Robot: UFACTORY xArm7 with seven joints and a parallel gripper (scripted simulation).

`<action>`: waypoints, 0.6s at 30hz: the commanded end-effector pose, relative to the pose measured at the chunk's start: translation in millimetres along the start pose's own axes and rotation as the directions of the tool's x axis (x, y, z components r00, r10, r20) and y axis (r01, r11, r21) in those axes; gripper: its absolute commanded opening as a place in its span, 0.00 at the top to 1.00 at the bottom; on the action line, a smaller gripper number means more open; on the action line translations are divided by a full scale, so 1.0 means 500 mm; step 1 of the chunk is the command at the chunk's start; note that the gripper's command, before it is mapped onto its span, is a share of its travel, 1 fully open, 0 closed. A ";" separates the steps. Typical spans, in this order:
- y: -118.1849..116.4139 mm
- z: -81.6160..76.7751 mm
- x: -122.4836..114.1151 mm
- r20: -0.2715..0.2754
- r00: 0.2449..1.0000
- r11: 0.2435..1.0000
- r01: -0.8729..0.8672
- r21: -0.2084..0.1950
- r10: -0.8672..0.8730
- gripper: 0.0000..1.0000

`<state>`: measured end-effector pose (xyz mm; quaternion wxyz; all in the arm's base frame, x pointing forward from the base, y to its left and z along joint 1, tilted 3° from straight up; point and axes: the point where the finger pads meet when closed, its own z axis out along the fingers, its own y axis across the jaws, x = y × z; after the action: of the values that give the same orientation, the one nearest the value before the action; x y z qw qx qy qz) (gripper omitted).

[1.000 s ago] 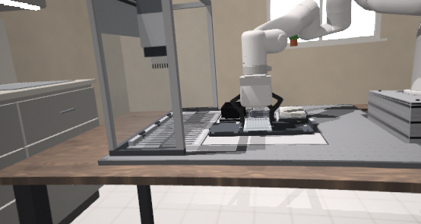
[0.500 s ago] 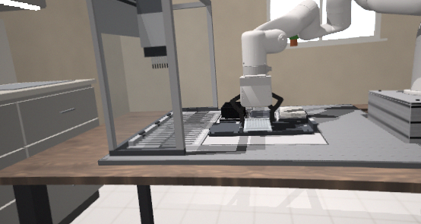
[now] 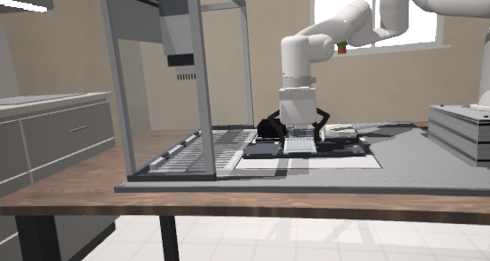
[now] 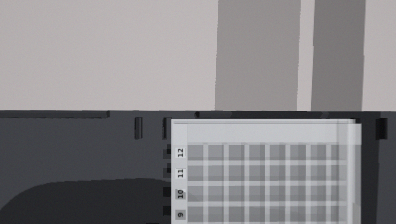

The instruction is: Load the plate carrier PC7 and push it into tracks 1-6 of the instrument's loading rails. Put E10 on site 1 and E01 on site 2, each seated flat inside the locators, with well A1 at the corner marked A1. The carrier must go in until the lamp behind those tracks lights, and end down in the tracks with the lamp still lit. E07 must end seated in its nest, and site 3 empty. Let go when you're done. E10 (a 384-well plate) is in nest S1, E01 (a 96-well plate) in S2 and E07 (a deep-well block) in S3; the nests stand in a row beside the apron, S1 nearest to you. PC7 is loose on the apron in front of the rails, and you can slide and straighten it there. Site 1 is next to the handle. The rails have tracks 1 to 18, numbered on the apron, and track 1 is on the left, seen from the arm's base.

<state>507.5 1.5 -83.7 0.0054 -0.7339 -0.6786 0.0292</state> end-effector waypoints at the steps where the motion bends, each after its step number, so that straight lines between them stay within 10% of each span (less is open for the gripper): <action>1: 0.003 -0.003 0.001 -0.001 1.000 1.000 0.000 -0.004 0.000 0.00; 18: 0.002 -0.043 0.001 -0.001 1.000 1.000 0.000 -0.004 0.000 0.00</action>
<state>508.2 1.9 -69.4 0.0055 -0.7339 -0.6786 0.0293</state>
